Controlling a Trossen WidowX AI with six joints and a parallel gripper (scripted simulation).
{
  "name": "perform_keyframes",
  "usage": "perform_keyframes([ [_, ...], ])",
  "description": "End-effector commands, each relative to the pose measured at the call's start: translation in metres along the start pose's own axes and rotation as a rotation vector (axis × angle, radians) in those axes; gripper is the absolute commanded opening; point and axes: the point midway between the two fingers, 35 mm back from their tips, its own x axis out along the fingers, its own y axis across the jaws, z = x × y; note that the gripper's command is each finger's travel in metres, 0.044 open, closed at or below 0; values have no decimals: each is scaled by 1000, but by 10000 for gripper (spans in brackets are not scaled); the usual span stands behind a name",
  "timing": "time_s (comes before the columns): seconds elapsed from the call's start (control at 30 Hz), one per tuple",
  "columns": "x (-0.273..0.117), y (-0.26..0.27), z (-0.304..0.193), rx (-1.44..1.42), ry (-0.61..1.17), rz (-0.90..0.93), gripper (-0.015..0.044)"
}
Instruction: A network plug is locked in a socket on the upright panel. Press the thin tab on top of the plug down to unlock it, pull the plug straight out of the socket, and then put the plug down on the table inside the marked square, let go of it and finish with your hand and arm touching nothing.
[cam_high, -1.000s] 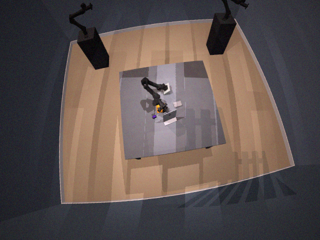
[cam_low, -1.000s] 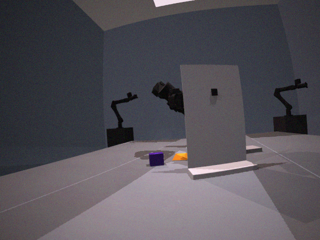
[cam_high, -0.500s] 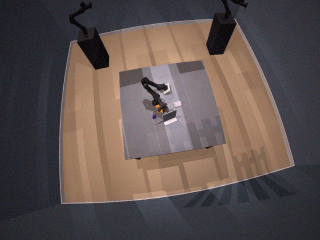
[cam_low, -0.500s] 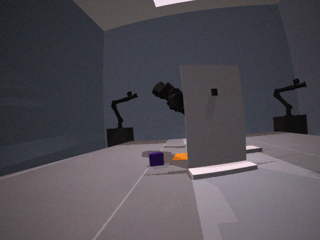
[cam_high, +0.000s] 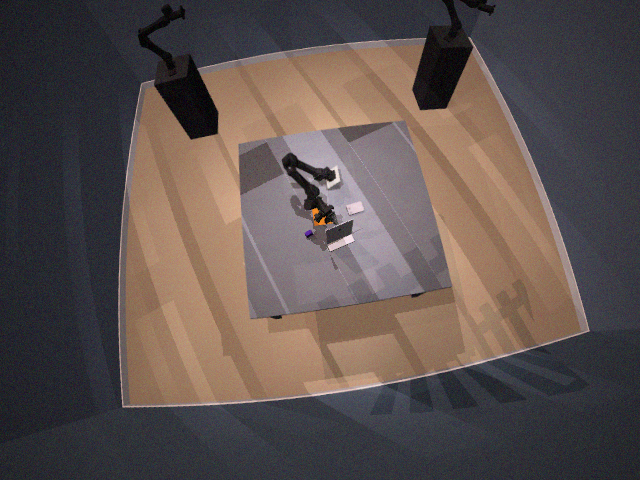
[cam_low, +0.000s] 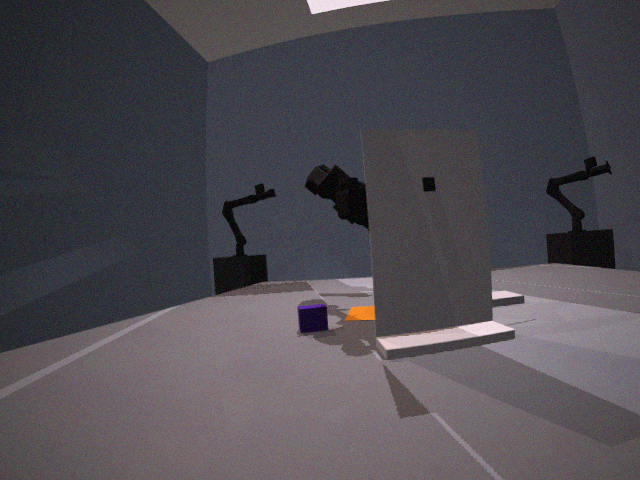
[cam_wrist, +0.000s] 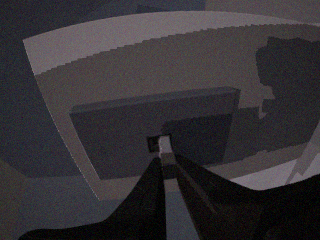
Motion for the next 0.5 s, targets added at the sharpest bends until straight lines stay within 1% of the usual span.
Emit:
perform_keyframes([
  [0.0, -4, -1, -1, 4, -2, -2, 0],
  [0.47, -10, -1, -2, 4, -2, -3, 0],
])
